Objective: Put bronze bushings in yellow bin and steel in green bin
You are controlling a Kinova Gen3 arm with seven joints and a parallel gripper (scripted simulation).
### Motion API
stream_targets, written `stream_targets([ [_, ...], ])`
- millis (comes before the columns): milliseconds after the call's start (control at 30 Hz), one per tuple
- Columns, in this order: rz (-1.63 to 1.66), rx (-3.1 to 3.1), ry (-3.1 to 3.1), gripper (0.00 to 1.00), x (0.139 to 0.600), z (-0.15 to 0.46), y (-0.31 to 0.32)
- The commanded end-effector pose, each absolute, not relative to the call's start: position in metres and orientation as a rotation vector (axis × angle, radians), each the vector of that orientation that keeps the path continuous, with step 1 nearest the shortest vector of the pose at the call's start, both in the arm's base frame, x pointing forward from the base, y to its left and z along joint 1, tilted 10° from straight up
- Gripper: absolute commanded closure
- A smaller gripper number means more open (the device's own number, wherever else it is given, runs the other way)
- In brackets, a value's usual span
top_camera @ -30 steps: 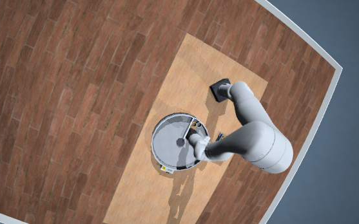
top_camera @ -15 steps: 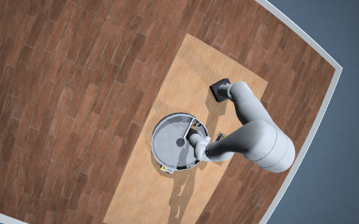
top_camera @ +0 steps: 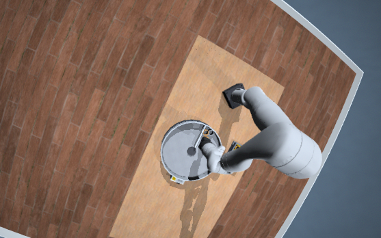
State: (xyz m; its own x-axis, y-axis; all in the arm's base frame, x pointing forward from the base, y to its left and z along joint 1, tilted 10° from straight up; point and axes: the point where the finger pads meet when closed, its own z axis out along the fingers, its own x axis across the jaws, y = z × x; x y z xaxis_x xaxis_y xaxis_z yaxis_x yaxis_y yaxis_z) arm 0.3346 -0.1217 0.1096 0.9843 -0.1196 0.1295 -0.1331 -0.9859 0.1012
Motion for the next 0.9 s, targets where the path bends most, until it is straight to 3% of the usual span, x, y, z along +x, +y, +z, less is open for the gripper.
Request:
stream_targets([
  [0,0.210,3.010,-0.201,1.00,0.338,0.116,-0.125],
  [567,0.211,3.010,-0.201,1.00,0.335,0.136,-0.123],
  [867,0.189,3.003,0.106,1.00,0.342,0.130,-0.066],
])
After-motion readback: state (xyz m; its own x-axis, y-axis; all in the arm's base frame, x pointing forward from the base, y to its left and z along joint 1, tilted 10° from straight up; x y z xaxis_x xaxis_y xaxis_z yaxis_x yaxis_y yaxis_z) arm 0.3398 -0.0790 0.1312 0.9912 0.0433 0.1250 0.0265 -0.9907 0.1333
